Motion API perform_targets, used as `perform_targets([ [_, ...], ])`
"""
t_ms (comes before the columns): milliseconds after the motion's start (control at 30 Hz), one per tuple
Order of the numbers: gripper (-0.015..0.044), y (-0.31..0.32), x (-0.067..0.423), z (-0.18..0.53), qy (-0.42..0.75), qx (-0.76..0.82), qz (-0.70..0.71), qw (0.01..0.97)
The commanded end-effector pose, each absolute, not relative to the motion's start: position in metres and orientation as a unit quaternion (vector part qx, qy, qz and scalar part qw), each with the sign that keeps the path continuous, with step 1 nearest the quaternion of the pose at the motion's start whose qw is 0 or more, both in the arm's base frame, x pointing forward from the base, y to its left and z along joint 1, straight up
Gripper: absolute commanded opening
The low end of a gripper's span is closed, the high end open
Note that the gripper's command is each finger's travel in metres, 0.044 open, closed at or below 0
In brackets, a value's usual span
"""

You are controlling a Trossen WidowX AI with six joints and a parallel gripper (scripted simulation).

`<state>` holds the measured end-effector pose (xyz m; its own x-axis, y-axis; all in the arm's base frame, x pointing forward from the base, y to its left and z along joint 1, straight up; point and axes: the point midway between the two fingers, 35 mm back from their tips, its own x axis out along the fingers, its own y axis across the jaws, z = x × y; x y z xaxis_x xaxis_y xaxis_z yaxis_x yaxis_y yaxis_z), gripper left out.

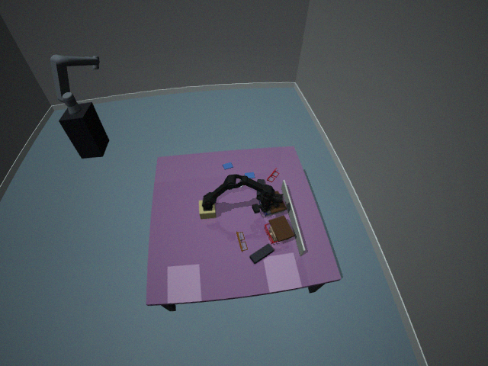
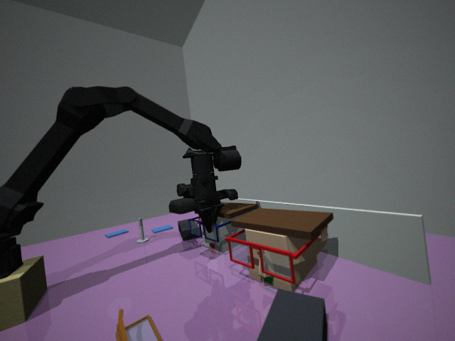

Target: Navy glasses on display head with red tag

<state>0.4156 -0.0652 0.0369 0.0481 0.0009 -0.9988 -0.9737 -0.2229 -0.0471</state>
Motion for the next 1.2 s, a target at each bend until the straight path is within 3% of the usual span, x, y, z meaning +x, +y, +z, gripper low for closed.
perform_targets([
  [0,0.0,-0.065,0.415,0.034,0.432,-0.564,0.539,0.452],
  [100,0.0,-0.065,0.415,0.034,0.432,-0.564,0.539,0.452],
  [233,0.0105,-0.065,0.415,0.035,0.43,-0.565,0.54,0.451],
  [833,0.0107,-0.066,0.413,0.066,0.433,-0.567,0.537,0.45],
  [1167,0.0107,-0.074,0.376,0.072,0.434,-0.567,0.537,0.449],
])
